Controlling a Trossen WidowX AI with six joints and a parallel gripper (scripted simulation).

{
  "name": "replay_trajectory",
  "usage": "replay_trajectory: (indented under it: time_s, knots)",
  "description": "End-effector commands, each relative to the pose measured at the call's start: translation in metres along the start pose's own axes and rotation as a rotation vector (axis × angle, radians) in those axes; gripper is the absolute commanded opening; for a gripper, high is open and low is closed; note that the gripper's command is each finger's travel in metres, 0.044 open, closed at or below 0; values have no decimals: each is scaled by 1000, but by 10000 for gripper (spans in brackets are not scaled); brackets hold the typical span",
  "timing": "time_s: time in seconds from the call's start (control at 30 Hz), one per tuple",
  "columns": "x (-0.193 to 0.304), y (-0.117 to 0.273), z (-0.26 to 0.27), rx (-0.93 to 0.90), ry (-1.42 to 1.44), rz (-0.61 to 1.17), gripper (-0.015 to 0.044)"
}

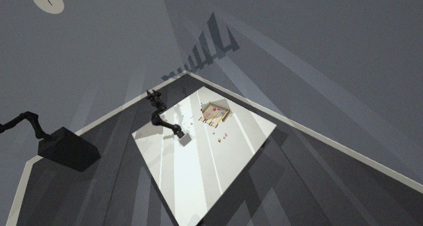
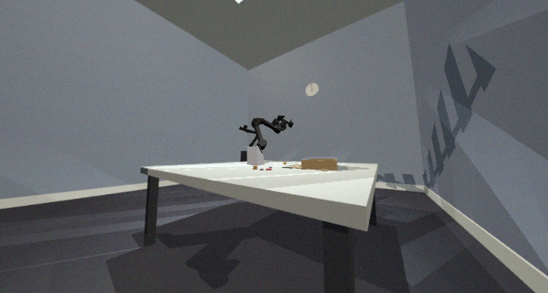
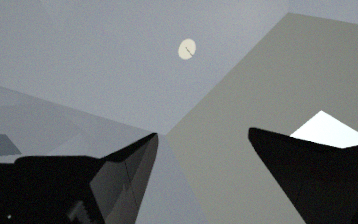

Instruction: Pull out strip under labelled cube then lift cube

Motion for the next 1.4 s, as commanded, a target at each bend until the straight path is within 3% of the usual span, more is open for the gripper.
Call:
replay_trajectory:
  time_s: [0.0,0.3,0.63,1.03,1.2,1.37]
  knots:
    - [0,0,3,-8,-2,-3,400]
    - [27,44,124,-439,-116,-25,400]
    - [114,140,214,-880,-324,264,400]
    - [226,287,221,-1096,-655,946,400]
    - [260,352,196,-1031,-826,1308,400]
    - [280,417,159,-829,-1026,1697,400]
Point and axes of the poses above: the point midway between the two fingers, 35 mm back from their tips, its own y axis back along the fingers, its own z axis across the jaws, x = y × z, the point moved 1 cm from there along y, back along the fingers, and after that the axes turned 8 degrees about -y, right-handed, at the moved point
